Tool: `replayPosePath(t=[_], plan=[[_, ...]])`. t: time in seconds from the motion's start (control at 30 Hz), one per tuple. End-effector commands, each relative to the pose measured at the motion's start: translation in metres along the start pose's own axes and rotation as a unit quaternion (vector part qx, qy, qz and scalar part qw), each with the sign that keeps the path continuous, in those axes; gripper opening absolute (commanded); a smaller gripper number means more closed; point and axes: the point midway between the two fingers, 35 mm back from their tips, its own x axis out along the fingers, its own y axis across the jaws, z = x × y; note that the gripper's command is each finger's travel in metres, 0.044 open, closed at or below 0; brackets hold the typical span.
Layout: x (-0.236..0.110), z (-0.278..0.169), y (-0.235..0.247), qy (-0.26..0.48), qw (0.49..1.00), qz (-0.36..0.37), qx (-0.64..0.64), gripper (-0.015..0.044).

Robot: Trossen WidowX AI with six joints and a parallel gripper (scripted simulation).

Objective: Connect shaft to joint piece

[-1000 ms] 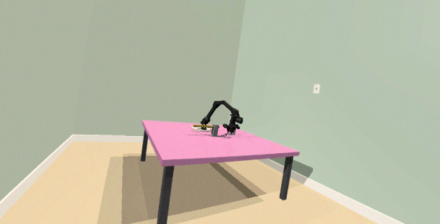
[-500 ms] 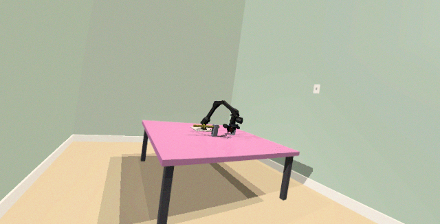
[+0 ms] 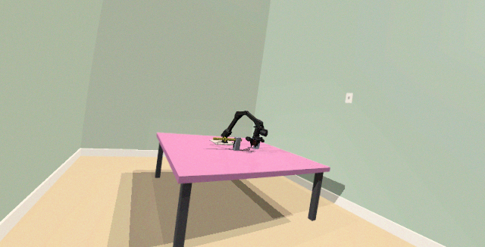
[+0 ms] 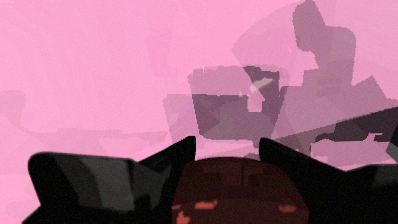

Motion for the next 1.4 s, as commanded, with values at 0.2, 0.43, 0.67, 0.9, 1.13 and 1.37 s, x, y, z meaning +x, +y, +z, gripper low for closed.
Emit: replayPosePath(t=[0.2, 0.43, 0.67, 0.9, 1.13, 1.37], plan=[[-0.001, 0.0, -0.002, -0.006, 1.0, 0.004, 0.021, 0.0], [-0.001, 0.0, -0.008, -0.023, 0.996, 0.015, 0.084, 0.0], [-0.002, -0.001, -0.013, -0.038, 0.989, 0.024, 0.142, 0.0], [-0.002, -0.002, -0.018, -0.053, 0.978, 0.03, 0.198, 0.0], [-0.003, -0.004, -0.022, -0.068, 0.964, 0.034, 0.254, 0.0], [-0.003, -0.007, -0.027, -0.083, 0.947, 0.034, 0.31, 0.0]])
